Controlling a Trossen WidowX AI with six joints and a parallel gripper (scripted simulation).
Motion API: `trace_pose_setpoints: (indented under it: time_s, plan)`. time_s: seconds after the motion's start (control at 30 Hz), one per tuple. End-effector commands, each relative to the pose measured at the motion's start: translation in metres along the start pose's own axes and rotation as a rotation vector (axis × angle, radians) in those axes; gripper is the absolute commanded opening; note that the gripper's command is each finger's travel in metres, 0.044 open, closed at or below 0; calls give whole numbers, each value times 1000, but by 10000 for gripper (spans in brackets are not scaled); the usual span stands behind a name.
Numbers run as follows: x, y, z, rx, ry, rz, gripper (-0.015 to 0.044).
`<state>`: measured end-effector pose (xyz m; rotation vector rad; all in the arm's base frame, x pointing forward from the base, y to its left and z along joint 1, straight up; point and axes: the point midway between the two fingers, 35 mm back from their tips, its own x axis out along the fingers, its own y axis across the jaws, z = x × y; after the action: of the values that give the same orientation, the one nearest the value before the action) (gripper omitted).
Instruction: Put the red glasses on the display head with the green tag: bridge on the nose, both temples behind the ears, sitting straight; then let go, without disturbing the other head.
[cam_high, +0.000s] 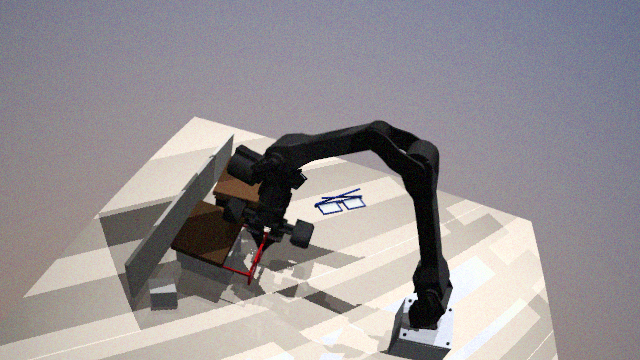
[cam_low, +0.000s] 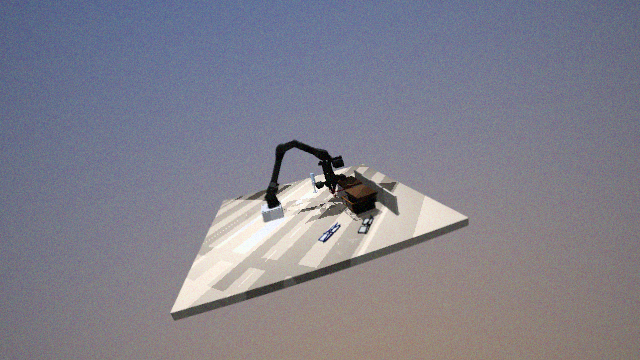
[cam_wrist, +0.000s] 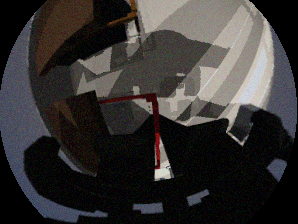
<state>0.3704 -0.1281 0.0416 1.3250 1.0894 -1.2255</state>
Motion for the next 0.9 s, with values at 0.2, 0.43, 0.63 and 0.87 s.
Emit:
trace_pose_setpoints:
  time_s: [0.2, 0.43, 0.63, 0.87]
  plan:
    - [1, 15, 0, 5, -3, -4, 0]
    - [1, 22, 0, 5, -3, -4, 0]
    - [2, 22, 0, 5, -3, -4, 0]
    - [4, 22, 0, 5, -3, -4, 0]
